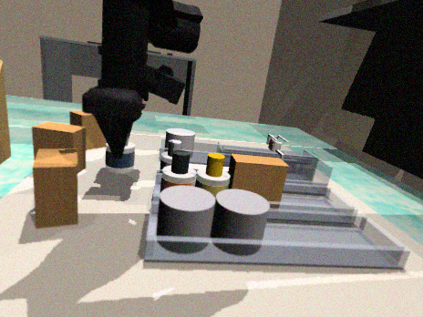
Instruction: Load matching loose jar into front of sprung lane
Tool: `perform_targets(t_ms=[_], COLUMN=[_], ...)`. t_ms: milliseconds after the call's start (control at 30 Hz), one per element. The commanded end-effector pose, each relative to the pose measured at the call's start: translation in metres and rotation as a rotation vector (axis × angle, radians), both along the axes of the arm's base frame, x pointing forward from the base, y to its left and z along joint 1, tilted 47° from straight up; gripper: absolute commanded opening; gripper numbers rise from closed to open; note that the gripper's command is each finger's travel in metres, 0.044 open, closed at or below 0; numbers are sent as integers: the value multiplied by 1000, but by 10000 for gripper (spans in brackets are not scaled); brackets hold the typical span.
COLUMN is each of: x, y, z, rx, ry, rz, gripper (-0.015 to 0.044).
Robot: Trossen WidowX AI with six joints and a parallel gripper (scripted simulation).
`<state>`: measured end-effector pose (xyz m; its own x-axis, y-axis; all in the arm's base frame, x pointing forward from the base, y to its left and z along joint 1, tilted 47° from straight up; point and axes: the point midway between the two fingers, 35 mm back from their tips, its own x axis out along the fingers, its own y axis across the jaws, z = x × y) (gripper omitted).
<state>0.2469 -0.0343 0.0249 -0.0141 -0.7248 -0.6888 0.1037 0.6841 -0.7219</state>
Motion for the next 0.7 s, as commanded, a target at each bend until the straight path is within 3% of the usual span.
perform_targets(t_ms=[0, 367, 667], x=[5, 2, 21], y=[17, 53, 46], z=[16, 60, 32], rx=[11, 5, 6], ry=[-12, -11, -18], rz=[1, -1, -6], gripper=[0, 0, 0])
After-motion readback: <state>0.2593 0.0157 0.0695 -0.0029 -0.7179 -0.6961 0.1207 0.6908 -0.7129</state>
